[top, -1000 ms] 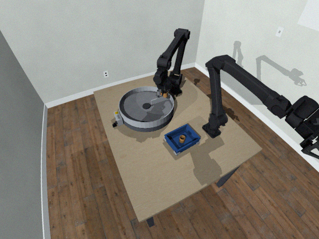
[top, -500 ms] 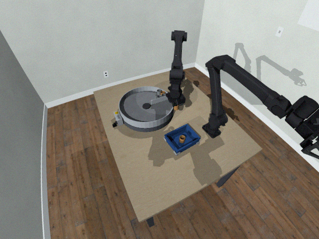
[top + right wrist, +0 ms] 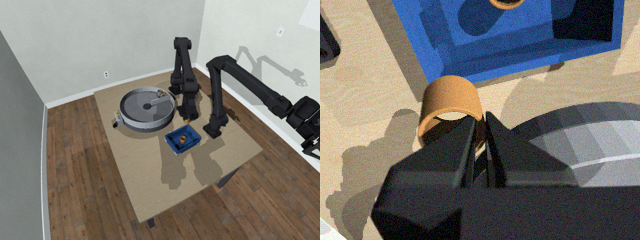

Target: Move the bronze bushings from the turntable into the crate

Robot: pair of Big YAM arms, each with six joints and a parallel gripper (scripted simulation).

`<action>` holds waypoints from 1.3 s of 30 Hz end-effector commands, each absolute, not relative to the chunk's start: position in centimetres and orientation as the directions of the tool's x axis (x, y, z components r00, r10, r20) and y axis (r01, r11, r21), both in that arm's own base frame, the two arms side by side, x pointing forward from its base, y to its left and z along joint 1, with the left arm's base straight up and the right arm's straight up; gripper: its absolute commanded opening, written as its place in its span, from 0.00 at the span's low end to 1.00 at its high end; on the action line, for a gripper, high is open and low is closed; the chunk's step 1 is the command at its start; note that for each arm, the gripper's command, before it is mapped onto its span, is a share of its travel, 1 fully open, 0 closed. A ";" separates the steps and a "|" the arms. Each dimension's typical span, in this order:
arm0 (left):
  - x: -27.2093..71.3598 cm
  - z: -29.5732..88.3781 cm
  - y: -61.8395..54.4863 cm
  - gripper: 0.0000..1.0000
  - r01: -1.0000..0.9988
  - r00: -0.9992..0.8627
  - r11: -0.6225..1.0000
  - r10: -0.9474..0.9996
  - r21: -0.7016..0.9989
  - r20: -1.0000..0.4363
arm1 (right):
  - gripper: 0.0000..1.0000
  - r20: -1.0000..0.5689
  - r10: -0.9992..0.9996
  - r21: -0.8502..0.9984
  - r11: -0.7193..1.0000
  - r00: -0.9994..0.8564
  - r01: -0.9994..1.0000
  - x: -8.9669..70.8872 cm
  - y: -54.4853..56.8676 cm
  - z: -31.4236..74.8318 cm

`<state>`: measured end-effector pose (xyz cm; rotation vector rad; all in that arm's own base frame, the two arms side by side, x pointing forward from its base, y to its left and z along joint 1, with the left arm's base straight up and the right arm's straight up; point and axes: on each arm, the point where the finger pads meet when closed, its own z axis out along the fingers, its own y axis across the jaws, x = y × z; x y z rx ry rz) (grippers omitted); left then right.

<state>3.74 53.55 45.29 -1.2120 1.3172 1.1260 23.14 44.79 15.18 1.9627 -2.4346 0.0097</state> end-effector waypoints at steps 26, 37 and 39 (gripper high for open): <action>3.5 50.1 54.4 1.00 -0.998 0.000 0.063 0.000 0.000 -1.000 | 0.00 -0.045 -0.972 -0.011 0.232 -0.231 -0.973 23.9 51.0 18.2; 3.5 50.1 54.4 1.00 -0.998 0.000 0.063 0.000 0.000 -1.000 | 0.00 -0.045 -0.972 -0.012 0.232 -0.231 -0.973 23.9 51.0 18.3; 3.5 50.1 54.4 1.00 -0.998 0.000 0.063 0.000 0.000 -1.000 | 0.00 -0.045 -0.972 -0.012 0.232 -0.231 -0.973 23.9 51.0 18.3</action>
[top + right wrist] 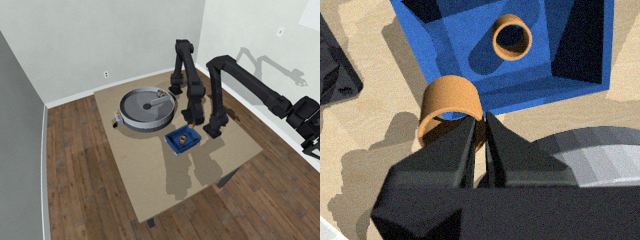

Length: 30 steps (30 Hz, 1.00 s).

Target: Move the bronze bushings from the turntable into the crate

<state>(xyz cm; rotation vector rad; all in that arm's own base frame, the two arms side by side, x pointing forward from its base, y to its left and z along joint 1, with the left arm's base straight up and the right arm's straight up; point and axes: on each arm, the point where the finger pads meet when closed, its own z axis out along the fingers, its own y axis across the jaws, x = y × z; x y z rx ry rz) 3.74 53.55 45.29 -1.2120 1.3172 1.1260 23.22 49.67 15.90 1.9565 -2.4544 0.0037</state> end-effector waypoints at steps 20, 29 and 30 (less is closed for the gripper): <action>3.5 50.1 54.4 1.00 -0.998 0.000 0.063 0.000 0.000 -1.000 | 0.00 -0.005 -0.973 -0.003 0.232 -0.232 -0.973 23.5 50.2 15.1; 3.5 50.1 54.4 1.00 -0.998 0.000 0.063 0.000 0.000 -1.000 | 0.00 -0.005 -0.973 -0.003 0.231 -0.231 -0.973 23.5 50.2 11.6; 3.5 50.1 54.4 1.00 -0.998 0.000 0.063 0.000 0.000 -1.000 | 0.00 -0.005 -0.973 -0.003 0.230 -0.230 -0.973 23.4 50.2 10.9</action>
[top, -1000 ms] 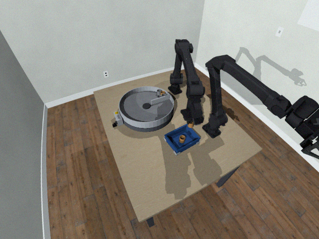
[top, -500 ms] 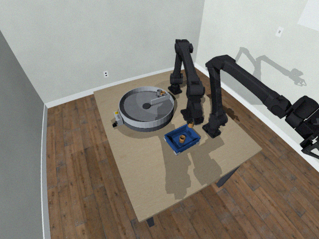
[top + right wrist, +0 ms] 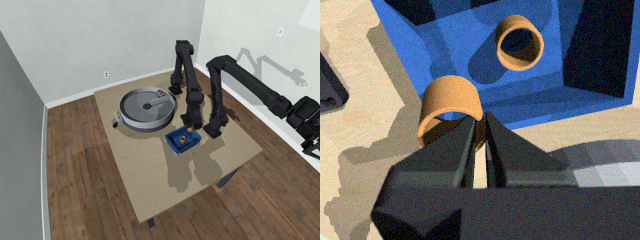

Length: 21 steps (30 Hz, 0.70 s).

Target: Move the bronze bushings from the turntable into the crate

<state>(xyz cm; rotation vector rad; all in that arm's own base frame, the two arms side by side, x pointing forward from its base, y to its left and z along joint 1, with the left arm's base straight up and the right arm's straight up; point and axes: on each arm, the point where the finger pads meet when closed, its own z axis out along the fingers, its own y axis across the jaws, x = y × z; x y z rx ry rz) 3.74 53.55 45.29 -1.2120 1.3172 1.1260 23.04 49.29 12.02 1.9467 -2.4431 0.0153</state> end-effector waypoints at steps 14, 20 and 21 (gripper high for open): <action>3.5 50.1 54.4 1.00 -0.998 0.000 0.063 0.000 0.000 -1.000 | 0.00 -0.040 -0.973 -0.011 0.229 -0.229 -0.973 24.0 51.5 9.7; 3.5 50.1 54.4 1.00 -0.998 0.000 0.063 0.000 0.000 -1.000 | 0.00 -0.065 -0.972 -0.016 0.229 -0.228 -0.973 23.8 51.2 11.5; 3.5 50.1 54.4 1.00 -0.998 0.000 0.063 0.000 0.000 -1.000 | 0.00 -0.065 -0.972 -0.016 0.229 -0.228 -0.973 23.8 51.2 11.5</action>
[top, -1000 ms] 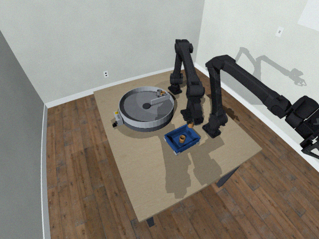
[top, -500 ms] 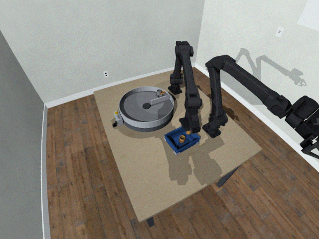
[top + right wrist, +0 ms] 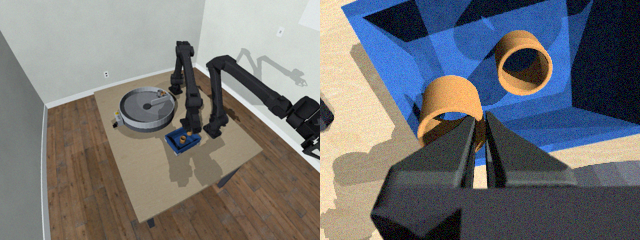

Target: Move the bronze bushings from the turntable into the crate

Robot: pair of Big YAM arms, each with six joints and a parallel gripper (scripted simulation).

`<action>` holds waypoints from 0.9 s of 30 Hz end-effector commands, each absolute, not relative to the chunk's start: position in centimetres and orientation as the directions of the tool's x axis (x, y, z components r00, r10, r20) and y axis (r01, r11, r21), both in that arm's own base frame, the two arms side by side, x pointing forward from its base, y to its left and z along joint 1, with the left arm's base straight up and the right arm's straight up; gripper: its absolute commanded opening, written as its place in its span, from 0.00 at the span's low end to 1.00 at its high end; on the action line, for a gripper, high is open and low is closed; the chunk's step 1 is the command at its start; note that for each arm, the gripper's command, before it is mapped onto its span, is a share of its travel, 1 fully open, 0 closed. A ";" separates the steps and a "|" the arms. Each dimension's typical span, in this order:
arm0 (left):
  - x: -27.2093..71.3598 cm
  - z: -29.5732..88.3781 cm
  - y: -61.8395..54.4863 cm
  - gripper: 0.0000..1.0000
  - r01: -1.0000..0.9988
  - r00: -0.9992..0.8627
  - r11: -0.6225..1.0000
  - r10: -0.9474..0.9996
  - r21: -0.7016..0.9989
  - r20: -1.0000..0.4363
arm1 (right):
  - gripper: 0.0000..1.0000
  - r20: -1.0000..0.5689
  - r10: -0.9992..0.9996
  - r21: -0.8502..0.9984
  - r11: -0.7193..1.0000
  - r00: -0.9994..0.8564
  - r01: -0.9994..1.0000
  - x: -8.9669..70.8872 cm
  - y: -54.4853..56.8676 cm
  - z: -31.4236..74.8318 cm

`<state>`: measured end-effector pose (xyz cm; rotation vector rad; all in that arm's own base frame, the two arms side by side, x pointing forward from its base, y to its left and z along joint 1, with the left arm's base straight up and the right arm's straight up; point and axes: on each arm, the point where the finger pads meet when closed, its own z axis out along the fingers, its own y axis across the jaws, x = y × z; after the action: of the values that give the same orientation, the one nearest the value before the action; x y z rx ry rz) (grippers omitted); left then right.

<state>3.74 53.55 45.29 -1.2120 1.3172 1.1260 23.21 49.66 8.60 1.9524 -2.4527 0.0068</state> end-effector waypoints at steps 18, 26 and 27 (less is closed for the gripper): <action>3.5 50.1 54.4 1.00 -0.998 0.000 0.063 0.000 0.000 -1.000 | 0.00 -0.046 -0.972 -0.012 0.229 -0.228 -0.973 23.8 51.2 10.5; 3.5 50.1 54.4 1.00 -0.998 0.000 0.063 0.000 0.000 -1.000 | 0.00 -0.045 -0.972 -0.012 0.229 -0.228 -0.973 23.8 51.2 10.4; 3.5 50.1 54.4 1.00 -0.998 0.000 0.063 0.000 0.000 -1.000 | 0.00 -0.044 -0.973 -0.011 0.229 -0.228 -0.973 23.8 51.2 10.3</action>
<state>3.74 53.55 45.29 -1.2120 1.3172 1.1260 23.20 49.64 8.66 1.9524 -2.4535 0.0063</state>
